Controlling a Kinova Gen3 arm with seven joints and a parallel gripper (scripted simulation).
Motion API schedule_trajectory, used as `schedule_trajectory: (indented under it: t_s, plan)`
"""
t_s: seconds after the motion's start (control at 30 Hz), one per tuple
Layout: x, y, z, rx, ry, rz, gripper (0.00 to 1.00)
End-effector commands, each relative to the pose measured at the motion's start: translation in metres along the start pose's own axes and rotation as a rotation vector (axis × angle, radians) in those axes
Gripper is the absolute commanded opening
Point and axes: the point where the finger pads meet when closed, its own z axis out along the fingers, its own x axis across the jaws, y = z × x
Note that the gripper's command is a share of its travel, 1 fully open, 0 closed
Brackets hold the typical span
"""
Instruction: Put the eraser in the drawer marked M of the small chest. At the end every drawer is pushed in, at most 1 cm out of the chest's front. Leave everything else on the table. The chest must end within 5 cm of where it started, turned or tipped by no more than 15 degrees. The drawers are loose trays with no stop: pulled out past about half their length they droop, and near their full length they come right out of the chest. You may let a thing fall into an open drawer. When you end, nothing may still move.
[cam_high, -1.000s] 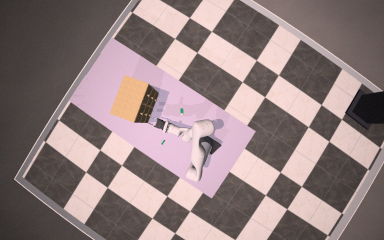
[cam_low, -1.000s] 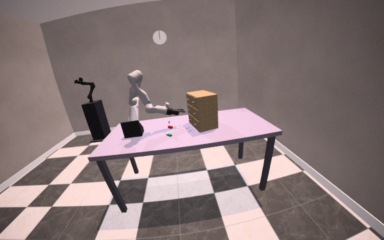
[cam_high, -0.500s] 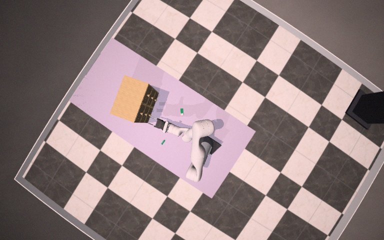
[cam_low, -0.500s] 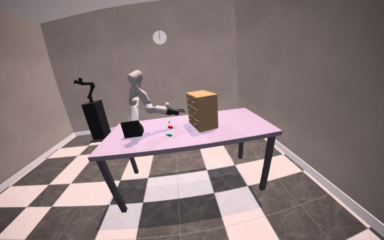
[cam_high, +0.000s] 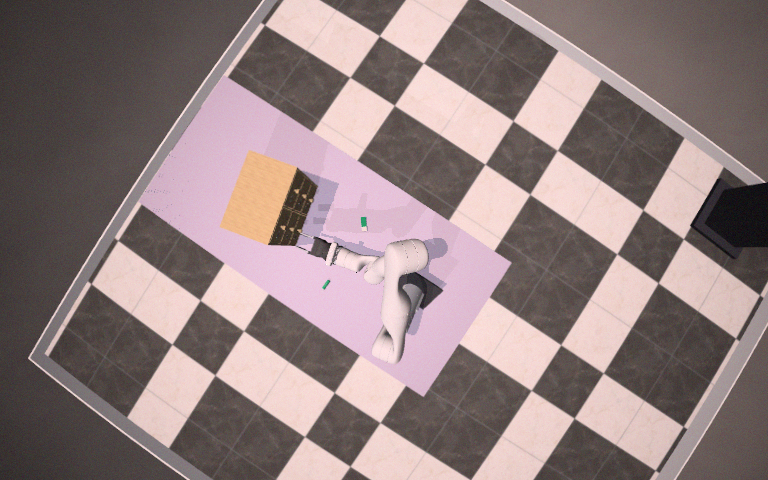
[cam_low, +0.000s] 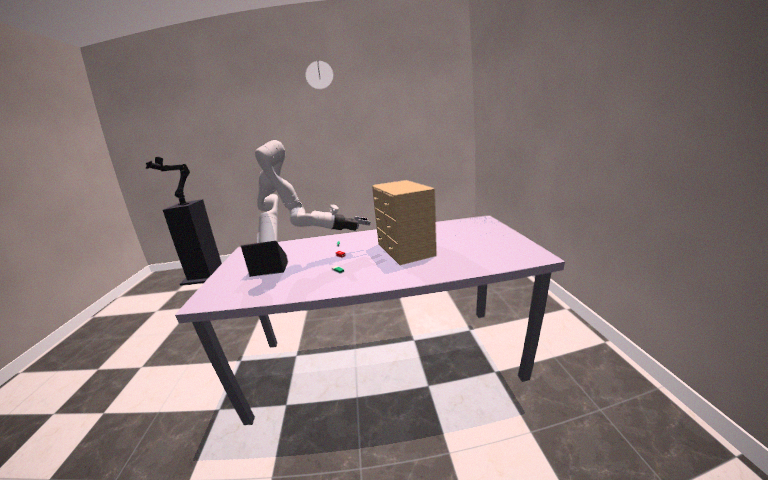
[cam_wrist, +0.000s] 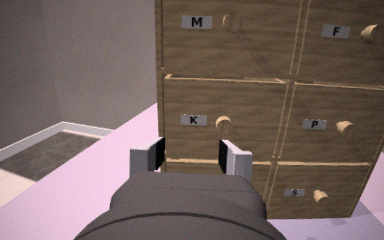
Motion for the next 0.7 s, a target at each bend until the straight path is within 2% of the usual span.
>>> schedule_trajectory:
  t_s: [0.0, 0.67]
  plan:
    - [0.0007, -0.0022, 0.0007, 0.003, 0.002, -0.007, 1.00]
    - [-0.0007, -0.0032, -0.0022, -0.030, 0.000, -0.004, 1.00]
